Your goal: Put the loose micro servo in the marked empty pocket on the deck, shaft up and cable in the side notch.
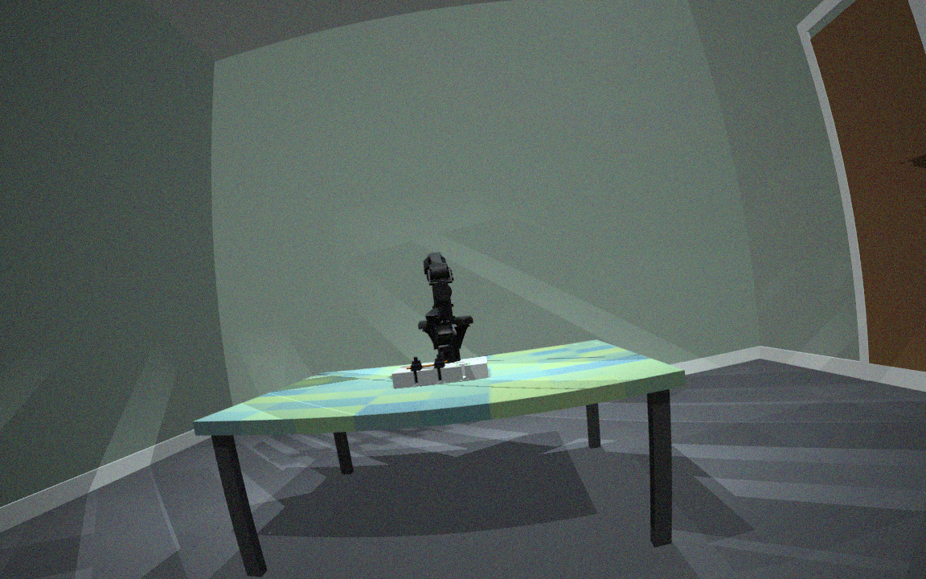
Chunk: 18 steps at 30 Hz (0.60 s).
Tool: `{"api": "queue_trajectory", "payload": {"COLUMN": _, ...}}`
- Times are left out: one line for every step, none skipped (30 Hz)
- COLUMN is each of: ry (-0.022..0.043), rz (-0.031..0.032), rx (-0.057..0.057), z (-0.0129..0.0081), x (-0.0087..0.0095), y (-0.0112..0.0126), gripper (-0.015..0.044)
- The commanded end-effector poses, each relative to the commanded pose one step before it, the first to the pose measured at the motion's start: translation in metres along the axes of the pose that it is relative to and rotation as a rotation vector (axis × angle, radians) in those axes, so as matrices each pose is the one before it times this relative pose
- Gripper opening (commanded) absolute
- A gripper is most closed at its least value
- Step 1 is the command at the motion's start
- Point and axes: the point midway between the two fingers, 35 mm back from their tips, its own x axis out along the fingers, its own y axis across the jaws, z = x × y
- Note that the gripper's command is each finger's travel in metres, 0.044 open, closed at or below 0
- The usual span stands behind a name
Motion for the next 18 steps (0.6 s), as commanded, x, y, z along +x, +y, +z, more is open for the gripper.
{"api": "queue_trajectory", "payload": {"ry": 0.0059, "rz": 0.00153, "rx": 0.0052, "z": -0.0013, "x": 0.00351, "y": -0.00005, "gripper": 0.0361}}
{"api": "queue_trajectory", "payload": {"ry": 0.0, "rz": 0.0, "rx": 0.0, "z": 0.0, "x": 0.0, "y": 0.0, "gripper": 0.0335}}
{"api": "queue_trajectory", "payload": {"ry": 0.0, "rz": 0.0, "rx": 0.0, "z": 0.0, "x": 0.0, "y": 0.0, "gripper": 0.0309}}
{"api": "queue_trajectory", "payload": {"ry": 0.0, "rz": 0.0, "rx": 0.0, "z": 0.0, "x": 0.0, "y": 0.0, "gripper": 0.0282}}
{"api": "queue_trajectory", "payload": {"ry": 0.0, "rz": 0.0, "rx": 0.0, "z": 0.0, "x": 0.0, "y": 0.0, "gripper": 0.0256}}
{"api": "queue_trajectory", "payload": {"ry": 0.0, "rz": 0.0, "rx": 0.0, "z": 0.0, "x": 0.0, "y": 0.0, "gripper": 0.023}}
{"api": "queue_trajectory", "payload": {"ry": 0.0, "rz": 0.0, "rx": 0.0, "z": 0.0, "x": 0.0, "y": 0.0, "gripper": 0.0204}}
{"api": "queue_trajectory", "payload": {"ry": 0.0, "rz": 0.0, "rx": 0.0, "z": 0.0, "x": 0.0, "y": 0.0, "gripper": 0.0177}}
{"api": "queue_trajectory", "payload": {"ry": 0.0, "rz": 0.0, "rx": 0.0, "z": 0.0, "x": 0.0, "y": 0.0, "gripper": 0.0151}}
{"api": "queue_trajectory", "payload": {"ry": 0.0, "rz": 0.0, "rx": 0.0, "z": 0.0, "x": 0.0, "y": 0.0, "gripper": 0.0125}}
{"api": "queue_trajectory", "payload": {"ry": 0.0, "rz": 0.0, "rx": 0.0, "z": 0.0, "x": 0.0, "y": 0.0, "gripper": 0.0118}}
{"api": "queue_trajectory", "payload": {"ry": 0.0, "rz": 0.0, "rx": 0.0, "z": 0.0, "x": 0.0, "y": 0.0, "gripper": 0.0112}}
{"api": "queue_trajectory", "payload": {"ry": 0.0, "rz": 0.0, "rx": 0.0, "z": 0.0, "x": 0.0, "y": 0.0, "gripper": 0.0105}}
{"api": "queue_trajectory", "payload": {"ry": 0.0, "rz": 0.0, "rx": 0.0, "z": 0.0, "x": 0.0, "y": 0.0, "gripper": 0.0098}}
{"api": "queue_trajectory", "payload": {"ry": 0.0, "rz": 0.0, "rx": 0.0, "z": 0.0, "x": 0.0, "y": 0.0, "gripper": 0.0092}}
{"api": "queue_trajectory", "payload": {"ry": 0.0, "rz": 0.0, "rx": 0.0, "z": 0.0, "x": 0.0, "y": 0.0, "gripper": 0.0085}}
{"api": "queue_trajectory", "payload": {"ry": 0.0, "rz": 0.0, "rx": 0.0, "z": 0.00004, "x": -0.00069, "y": 0.00003, "gripper": 0.0059}}
{"api": "queue_trajectory", "payload": {"ry": -0.00001, "rz": 0.00003, "rx": 0.0, "z": 0.00007, "x": -0.00142, "y": 0.00005, "gripper": 0.0033}}
